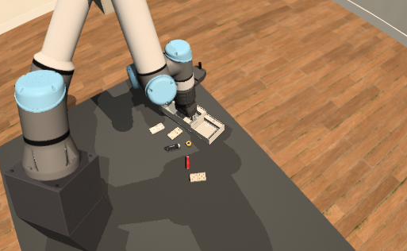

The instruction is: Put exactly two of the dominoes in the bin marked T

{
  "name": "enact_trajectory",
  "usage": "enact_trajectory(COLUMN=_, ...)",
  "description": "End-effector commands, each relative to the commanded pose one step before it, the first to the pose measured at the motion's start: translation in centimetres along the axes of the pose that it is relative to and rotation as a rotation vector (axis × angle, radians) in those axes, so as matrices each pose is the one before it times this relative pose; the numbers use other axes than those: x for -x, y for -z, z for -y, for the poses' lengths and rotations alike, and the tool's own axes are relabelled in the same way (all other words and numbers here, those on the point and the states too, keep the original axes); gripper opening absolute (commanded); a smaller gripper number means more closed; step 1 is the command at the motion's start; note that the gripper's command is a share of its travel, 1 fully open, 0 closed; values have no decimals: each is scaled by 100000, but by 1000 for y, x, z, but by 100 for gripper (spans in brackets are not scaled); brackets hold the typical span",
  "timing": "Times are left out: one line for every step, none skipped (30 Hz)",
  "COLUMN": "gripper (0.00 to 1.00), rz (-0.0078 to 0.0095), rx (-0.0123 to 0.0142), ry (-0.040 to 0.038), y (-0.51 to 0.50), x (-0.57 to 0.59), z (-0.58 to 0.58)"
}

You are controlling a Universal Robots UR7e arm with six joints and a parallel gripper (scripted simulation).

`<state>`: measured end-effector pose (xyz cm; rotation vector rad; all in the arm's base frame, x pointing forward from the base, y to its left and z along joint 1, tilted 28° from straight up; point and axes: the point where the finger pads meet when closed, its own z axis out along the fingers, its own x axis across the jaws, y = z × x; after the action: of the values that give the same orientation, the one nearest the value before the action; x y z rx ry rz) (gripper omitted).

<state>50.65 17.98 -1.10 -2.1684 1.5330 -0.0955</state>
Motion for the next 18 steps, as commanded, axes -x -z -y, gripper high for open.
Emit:
enact_trajectory(gripper=31, rz=-43, rx=-113, ry=29, y=36, x=-9, z=42)
enact_trajectory(gripper=31, rz=0, rx=0, ry=0, y=0, x=0, z=0)
enact_trajectory(gripper=31, rz=0, rx=0, ry=0, y=0, x=0, z=0)
enact_trajectory(gripper=31, rz=0, rx=0, ry=0, y=0, x=0, z=0)
enact_trajectory(gripper=31, rz=0, rx=0, ry=0, y=0, x=0, z=0)
enact_trajectory(gripper=31, rz=0, rx=0, ry=0, y=0, x=0, z=0)
enact_trajectory(gripper=31, rz=0, rx=0, ry=0, y=0, x=0, z=0)
enact_trajectory(gripper=31, rz=0, rx=0, ry=0, y=0, x=0, z=0)
enact_trajectory(gripper=31, rz=0, rx=0, ry=0, y=0, x=0, z=0)
enact_trajectory(gripper=31, rz=0, rx=0, ry=0, y=0, x=0, z=0)
enact_trajectory(gripper=31, rz=0, rx=0, ry=0, y=0, x=0, z=0)
enact_trajectory(gripper=31, rz=-5, rx=-9, ry=0, y=122, x=1, z=1)
enact_trajectory(gripper=31, rz=1, rx=2, ry=0, y=140, x=-1, z=1)
enact_trajectory(gripper=31, rz=0, rx=0, ry=0, y=0, x=0, z=0)
enact_trajectory(gripper=31, rz=0, rx=0, ry=0, y=0, x=0, z=0)
enact_trajectory(gripper=31, rz=0, rx=0, ry=0, y=133, x=0, z=0)
enact_trajectory(gripper=31, rz=0, rx=0, ry=0, y=133, x=0, z=0)
enact_trajectory(gripper=31, rz=0, rx=0, ry=0, y=133, x=0, z=0)
